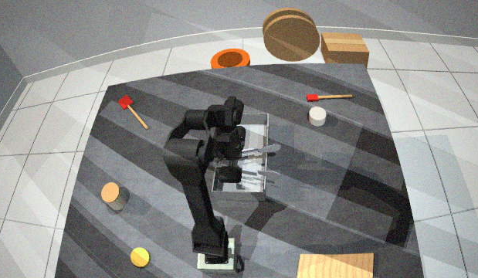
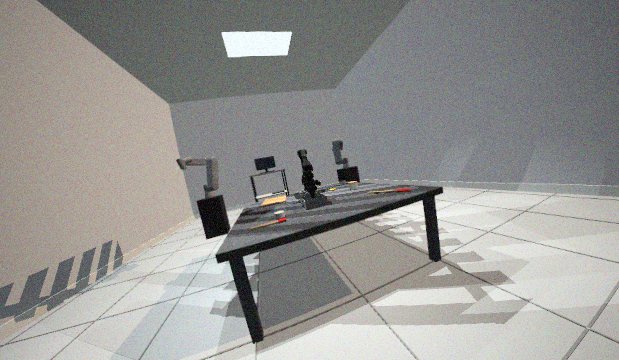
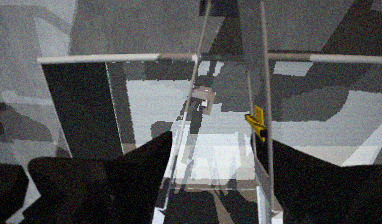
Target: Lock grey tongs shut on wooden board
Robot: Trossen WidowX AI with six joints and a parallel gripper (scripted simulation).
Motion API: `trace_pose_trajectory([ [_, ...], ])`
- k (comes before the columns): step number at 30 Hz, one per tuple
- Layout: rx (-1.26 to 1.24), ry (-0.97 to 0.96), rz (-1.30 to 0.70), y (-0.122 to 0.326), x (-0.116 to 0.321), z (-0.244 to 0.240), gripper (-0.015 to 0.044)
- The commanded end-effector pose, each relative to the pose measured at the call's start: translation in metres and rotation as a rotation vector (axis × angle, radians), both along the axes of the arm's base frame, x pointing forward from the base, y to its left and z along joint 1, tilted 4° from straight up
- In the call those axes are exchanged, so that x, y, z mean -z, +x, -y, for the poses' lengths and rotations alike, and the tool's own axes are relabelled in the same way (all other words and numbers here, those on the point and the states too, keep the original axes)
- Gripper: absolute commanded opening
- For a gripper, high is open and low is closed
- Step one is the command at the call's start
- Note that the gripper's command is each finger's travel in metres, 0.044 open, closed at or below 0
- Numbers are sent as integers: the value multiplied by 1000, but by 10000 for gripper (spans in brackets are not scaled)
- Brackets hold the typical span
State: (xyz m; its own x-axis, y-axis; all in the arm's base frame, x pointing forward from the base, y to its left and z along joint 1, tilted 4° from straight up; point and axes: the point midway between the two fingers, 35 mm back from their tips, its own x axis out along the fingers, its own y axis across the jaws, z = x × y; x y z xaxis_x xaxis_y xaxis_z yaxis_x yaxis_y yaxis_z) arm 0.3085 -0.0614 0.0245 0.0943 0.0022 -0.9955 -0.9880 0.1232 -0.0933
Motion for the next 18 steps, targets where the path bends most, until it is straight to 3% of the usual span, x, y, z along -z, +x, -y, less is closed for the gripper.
trace_pose_trajectory([
  [1, 0, 0, 2, 0, -1, 0, 293],
  [18, 0, 0, 2, 0, -1, 0, 180],
])
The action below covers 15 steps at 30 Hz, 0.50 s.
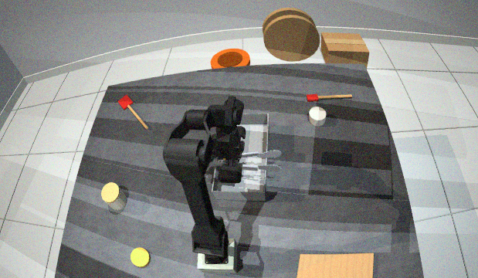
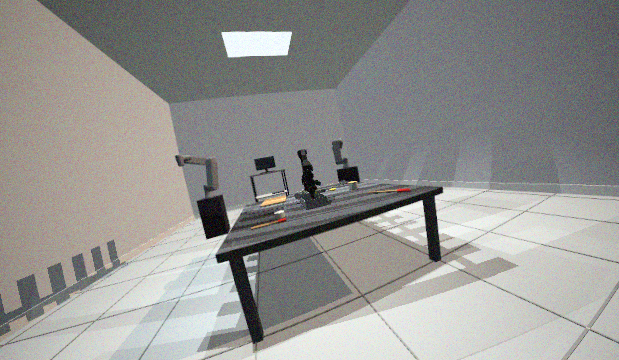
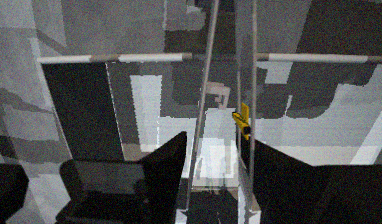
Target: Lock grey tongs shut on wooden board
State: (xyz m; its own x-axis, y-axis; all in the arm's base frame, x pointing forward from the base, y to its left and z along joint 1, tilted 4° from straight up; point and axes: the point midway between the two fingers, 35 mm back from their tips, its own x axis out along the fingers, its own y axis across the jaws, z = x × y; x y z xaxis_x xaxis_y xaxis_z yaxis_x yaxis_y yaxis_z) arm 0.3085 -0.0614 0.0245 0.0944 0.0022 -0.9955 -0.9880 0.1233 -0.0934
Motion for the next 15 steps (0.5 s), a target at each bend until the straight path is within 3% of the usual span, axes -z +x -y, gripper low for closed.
trace_pose_trajectory([
  [1, 0, 0, 2, 0, -1, 0, 173],
  [15, 0, 0, 2, 0, -1, 0, 80],
])
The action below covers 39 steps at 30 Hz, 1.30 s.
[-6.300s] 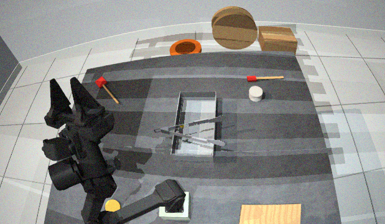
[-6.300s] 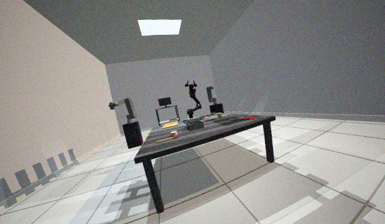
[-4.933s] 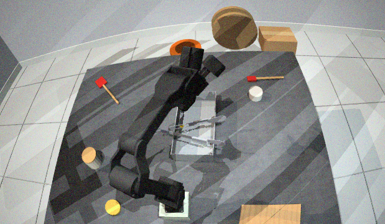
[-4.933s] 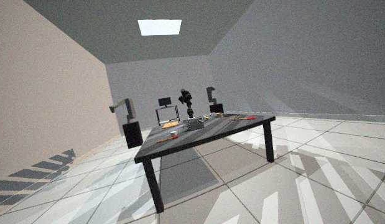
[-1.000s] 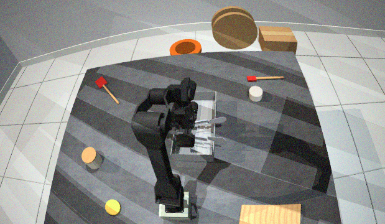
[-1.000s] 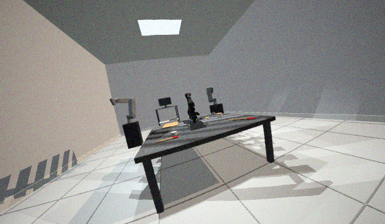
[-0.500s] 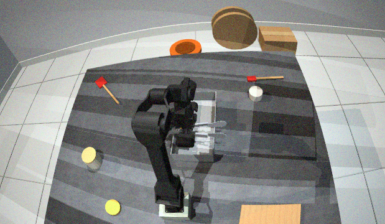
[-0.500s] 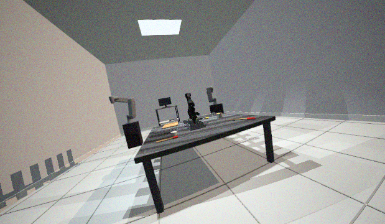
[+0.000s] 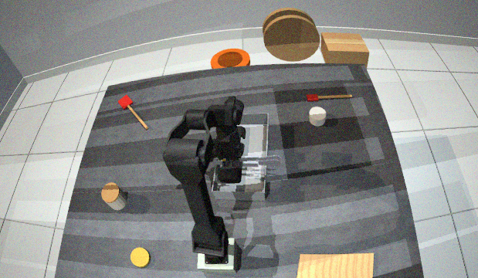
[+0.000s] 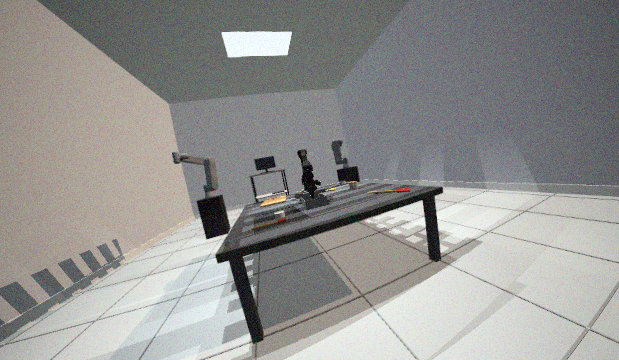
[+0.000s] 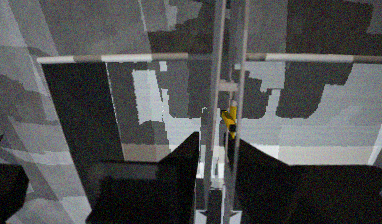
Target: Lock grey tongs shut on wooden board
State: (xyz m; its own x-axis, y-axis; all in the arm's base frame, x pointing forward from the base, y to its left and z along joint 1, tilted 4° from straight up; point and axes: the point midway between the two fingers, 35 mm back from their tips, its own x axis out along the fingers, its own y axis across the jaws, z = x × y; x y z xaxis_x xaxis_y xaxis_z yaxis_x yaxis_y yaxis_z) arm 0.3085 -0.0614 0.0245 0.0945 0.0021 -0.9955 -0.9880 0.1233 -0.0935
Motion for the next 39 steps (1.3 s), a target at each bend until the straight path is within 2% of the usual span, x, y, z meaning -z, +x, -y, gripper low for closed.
trace_pose_trajectory([
  [1, 0, 0, 2, 0, 0, 0, 73],
  [8, 0, 0, 2, 0, 0, 0, 27],
  [15, 1, 0, 1, 1, -9, 0, -150],
  [22, 5, 0, -7, -7, -92, 0, -150],
  [39, 5, 5, -5, -8, -93, -1, -150],
])
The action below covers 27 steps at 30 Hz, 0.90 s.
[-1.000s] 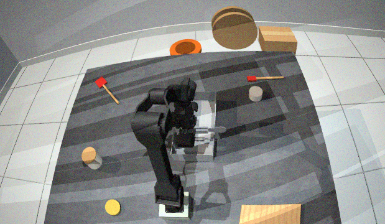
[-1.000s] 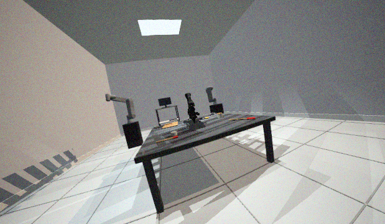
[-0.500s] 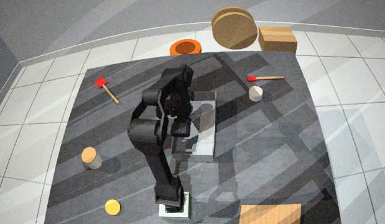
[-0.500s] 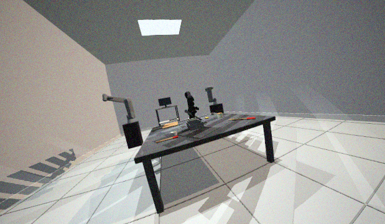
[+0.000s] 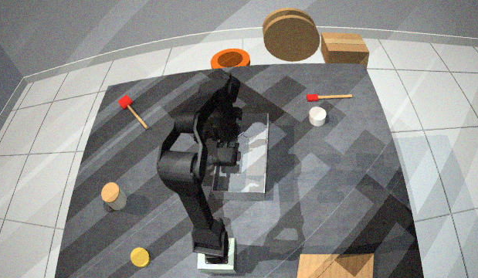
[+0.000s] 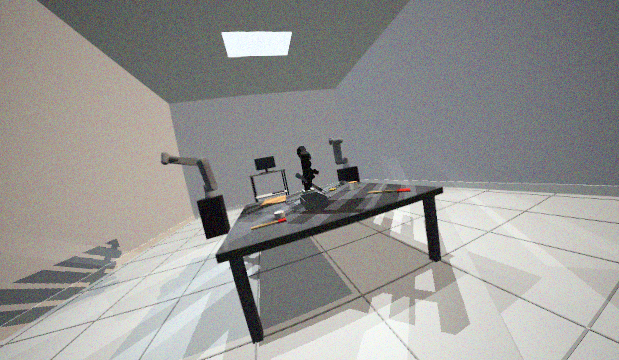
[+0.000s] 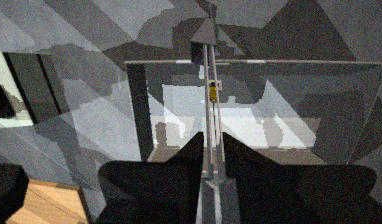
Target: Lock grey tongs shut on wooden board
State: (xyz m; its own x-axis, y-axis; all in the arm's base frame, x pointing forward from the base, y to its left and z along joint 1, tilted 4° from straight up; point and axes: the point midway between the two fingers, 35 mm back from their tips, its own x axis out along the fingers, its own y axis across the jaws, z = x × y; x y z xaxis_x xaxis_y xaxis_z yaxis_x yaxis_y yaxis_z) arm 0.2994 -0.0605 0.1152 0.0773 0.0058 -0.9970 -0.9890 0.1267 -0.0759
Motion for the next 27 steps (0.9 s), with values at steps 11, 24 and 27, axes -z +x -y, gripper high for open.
trace_pose_trajectory([
  [11, 25, 8, 56, 5, -12, 4, -150],
  [24, 181, 22, 150, 8, -33, 37, -150],
  [27, 209, 15, 148, 5, -32, 53, -150],
])
